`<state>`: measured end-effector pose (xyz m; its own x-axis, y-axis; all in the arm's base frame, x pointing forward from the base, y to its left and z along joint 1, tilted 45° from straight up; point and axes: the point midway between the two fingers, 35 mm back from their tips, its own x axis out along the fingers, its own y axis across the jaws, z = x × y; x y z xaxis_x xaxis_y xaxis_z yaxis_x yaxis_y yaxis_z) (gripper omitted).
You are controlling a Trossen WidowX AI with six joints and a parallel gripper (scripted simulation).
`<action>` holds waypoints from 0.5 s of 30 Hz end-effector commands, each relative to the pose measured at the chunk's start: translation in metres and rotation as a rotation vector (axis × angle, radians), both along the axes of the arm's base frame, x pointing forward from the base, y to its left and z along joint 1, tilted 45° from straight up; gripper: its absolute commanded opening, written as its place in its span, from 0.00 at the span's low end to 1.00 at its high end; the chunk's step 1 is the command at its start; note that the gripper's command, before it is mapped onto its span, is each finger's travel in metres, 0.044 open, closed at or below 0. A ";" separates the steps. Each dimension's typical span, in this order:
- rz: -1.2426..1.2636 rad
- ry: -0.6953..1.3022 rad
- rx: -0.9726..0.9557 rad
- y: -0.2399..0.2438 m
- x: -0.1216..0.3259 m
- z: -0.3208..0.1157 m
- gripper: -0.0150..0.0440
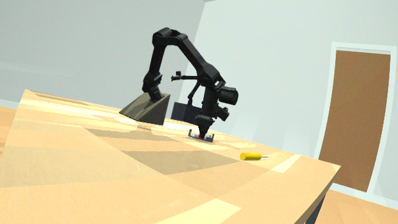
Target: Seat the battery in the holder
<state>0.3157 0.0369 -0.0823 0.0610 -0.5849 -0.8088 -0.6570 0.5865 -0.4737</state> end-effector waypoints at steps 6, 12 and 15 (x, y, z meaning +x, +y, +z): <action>-0.001 0.000 0.001 0.009 -0.002 0.009 0.56; 0.005 0.004 -0.003 0.010 -0.003 0.009 0.60; 0.004 0.003 0.001 0.028 -0.005 0.026 0.73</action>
<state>0.3100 0.0492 -0.0690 0.0483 -0.5931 -0.8037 -0.6630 0.5828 -0.4699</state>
